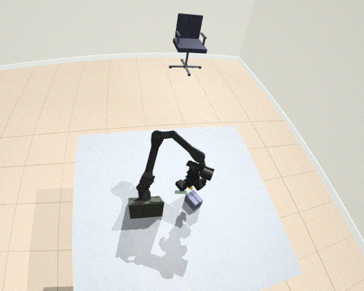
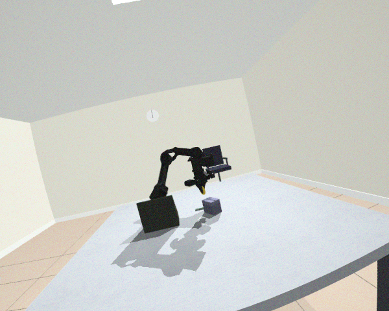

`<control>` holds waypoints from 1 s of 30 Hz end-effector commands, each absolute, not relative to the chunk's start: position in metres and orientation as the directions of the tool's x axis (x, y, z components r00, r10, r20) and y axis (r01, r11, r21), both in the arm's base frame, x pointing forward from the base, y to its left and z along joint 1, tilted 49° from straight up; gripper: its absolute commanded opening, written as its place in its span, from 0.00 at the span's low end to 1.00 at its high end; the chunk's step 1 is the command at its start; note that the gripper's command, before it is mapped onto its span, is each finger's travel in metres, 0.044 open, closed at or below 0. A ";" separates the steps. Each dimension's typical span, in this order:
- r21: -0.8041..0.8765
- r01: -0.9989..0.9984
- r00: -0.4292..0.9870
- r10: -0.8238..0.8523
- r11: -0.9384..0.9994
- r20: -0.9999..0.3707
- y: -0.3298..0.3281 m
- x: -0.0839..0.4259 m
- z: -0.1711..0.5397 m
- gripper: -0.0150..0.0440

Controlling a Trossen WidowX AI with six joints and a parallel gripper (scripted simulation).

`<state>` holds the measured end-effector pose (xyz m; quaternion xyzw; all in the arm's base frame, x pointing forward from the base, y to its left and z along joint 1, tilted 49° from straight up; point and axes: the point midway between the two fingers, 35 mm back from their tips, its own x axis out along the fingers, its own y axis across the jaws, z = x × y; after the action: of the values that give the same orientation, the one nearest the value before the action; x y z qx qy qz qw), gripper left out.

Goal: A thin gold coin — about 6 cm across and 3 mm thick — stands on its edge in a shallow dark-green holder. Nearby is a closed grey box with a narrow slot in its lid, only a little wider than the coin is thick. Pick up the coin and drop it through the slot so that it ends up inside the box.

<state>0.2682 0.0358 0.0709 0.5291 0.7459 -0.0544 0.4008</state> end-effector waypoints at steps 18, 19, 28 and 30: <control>0.347 0.829 -0.117 0.744 0.437 -0.658 0.010 0.300 0.034 0.25; 0.347 0.829 -0.117 0.744 0.437 -0.658 0.009 0.301 0.032 0.25; 0.343 0.834 -0.117 0.746 0.432 -0.655 0.011 0.298 0.035 0.25; 0.343 0.834 -0.117 0.746 0.432 -0.655 0.011 0.298 0.035 0.25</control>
<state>0.2991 0.0105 0.0345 0.5296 0.7450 -0.0541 0.4020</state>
